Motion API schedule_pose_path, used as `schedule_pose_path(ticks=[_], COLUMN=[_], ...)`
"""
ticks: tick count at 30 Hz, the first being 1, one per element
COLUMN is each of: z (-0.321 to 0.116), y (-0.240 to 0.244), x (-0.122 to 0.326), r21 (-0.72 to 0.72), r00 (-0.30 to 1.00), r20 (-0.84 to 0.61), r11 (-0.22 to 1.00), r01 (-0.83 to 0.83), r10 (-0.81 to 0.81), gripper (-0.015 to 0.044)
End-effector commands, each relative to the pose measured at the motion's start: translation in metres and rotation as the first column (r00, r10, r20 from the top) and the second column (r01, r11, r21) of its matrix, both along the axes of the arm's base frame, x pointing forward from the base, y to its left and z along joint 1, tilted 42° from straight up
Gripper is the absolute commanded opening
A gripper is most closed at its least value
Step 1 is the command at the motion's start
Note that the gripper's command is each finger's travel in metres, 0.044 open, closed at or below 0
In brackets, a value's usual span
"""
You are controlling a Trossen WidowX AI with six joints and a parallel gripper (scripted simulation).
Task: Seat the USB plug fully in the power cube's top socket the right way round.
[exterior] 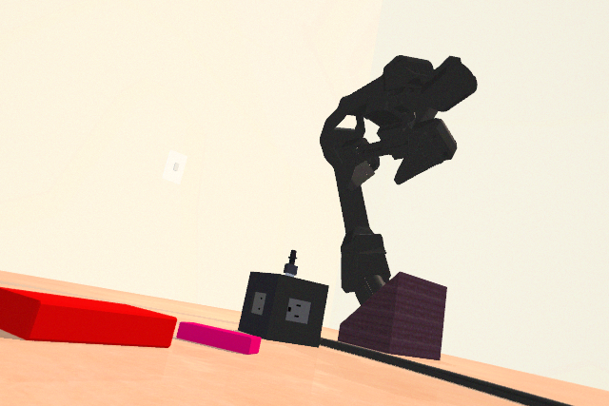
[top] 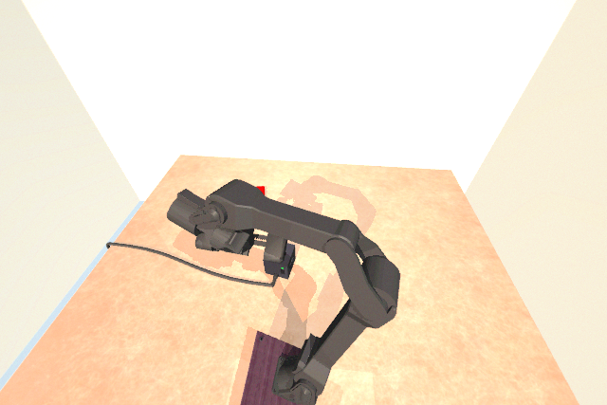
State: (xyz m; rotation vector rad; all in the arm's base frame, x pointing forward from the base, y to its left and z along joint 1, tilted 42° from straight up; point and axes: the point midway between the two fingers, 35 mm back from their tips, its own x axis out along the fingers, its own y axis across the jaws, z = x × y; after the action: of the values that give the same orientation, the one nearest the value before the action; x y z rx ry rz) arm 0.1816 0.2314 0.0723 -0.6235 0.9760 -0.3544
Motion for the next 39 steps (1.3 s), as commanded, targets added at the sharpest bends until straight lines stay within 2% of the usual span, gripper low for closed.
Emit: schedule_pose_path(ticks=[1,7,12,13,39], z=[-0.016,-0.023,-0.030,-0.030,-0.039], y=[-0.035,-0.061,-0.086,-0.088,-0.095], x=[0.053,0.083,0.107,0.108,0.106], r21=[0.340,0.531,0.665,0.673,0.674], r00=[0.747,0.394,0.047,0.025,0.024], r20=[0.160,0.186,0.165,0.163,0.163], r11=[0.746,0.429,0.147,0.130,0.129], r01=[0.572,0.731,0.732,0.728,0.728], r10=[-0.645,-0.900,-0.985,-0.986,-0.986], gripper=[0.0440,0.0440,0.0440,0.0440,0.0440])
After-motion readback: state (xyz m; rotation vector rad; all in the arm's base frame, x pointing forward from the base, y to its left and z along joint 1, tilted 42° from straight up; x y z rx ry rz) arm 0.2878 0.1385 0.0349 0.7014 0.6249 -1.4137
